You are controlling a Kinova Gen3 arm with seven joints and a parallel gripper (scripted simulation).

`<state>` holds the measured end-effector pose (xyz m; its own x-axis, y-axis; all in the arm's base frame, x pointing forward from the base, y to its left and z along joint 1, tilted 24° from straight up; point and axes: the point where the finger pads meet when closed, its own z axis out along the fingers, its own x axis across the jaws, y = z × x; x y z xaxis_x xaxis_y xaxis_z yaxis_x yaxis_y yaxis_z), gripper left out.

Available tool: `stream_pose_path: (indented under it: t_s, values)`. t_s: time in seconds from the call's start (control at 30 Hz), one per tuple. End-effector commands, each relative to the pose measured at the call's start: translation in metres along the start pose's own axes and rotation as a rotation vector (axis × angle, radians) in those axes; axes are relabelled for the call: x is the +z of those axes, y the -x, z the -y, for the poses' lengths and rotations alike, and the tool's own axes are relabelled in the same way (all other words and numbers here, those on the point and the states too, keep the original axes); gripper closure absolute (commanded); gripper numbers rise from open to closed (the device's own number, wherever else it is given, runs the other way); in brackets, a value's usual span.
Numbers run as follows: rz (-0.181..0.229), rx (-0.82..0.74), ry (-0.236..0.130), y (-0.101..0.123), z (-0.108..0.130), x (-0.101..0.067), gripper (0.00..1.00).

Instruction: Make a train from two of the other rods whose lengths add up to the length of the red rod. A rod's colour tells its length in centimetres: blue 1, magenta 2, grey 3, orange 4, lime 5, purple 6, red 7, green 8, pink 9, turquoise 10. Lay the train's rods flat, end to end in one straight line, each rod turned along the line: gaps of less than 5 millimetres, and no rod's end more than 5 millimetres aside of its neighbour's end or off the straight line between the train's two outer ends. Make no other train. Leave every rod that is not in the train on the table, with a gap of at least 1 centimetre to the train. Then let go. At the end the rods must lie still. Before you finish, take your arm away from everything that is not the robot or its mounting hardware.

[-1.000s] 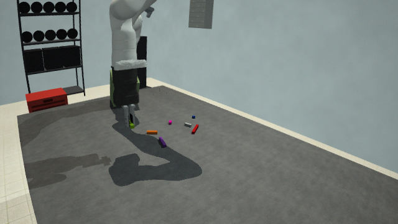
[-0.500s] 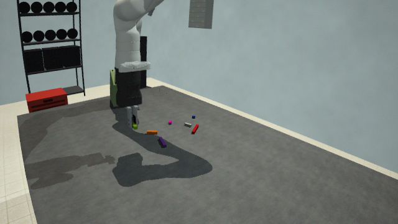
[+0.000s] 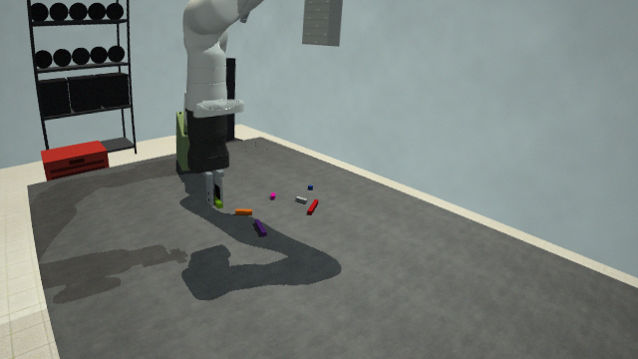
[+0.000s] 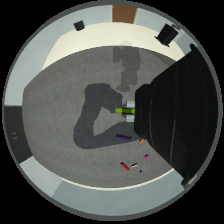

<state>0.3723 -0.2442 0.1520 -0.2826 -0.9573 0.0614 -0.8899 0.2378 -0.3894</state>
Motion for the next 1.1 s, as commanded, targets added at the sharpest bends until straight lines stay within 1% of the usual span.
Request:
stream_pose_path:
  t_s: [0.0,0.23,0.43,0.5,0.77,1.0,1.07]
  values:
    - [0.001,-0.011,0.0,0.001,0.002,0.0,0.76]
    - [0.008,-0.076,0.005,0.007,0.009,0.001,0.76]
    - [0.018,-0.165,0.011,0.016,0.018,0.003,0.76]
    - [0.018,-0.165,0.011,0.016,0.018,0.003,0.76]
    - [0.034,-0.34,0.017,0.034,0.037,0.005,0.76]
    - [0.048,-0.552,0.016,0.057,0.061,0.006,0.76]
    - [0.048,-0.552,0.016,0.057,0.061,0.006,0.76]
